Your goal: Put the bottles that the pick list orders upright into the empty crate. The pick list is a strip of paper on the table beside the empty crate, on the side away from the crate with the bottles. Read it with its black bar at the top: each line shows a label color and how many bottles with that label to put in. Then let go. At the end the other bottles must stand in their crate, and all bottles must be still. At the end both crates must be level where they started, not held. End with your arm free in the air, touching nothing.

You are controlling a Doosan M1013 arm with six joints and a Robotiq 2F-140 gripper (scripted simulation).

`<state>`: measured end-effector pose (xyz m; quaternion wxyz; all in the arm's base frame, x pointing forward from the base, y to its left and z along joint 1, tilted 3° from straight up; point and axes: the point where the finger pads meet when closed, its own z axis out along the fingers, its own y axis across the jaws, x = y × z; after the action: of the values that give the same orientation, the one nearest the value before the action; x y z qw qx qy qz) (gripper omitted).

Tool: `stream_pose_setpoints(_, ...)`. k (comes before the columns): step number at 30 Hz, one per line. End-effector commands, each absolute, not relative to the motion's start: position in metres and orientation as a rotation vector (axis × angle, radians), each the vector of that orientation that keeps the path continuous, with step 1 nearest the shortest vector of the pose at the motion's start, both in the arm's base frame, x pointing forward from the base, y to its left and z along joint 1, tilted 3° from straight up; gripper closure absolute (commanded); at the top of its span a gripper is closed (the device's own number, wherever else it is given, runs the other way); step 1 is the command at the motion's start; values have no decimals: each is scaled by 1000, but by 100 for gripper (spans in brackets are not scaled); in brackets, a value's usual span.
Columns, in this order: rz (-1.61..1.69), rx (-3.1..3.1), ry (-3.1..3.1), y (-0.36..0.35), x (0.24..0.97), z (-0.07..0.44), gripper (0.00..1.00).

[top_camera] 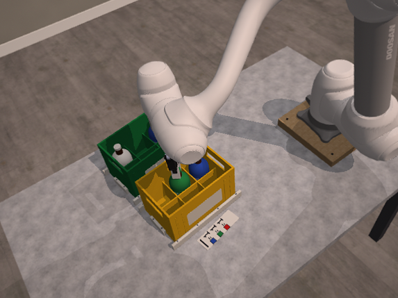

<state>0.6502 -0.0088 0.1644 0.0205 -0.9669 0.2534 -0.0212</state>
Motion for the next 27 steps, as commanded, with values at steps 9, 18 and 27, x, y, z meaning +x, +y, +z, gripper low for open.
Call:
stream_pose_setpoints(9,-66,-2998,786,-9,650,162,62)
stream_pose_setpoints(18,-66,-2998,786,-9,650,162,62)
stream_pose_setpoints(27,-66,-2998,786,-9,650,162,62)
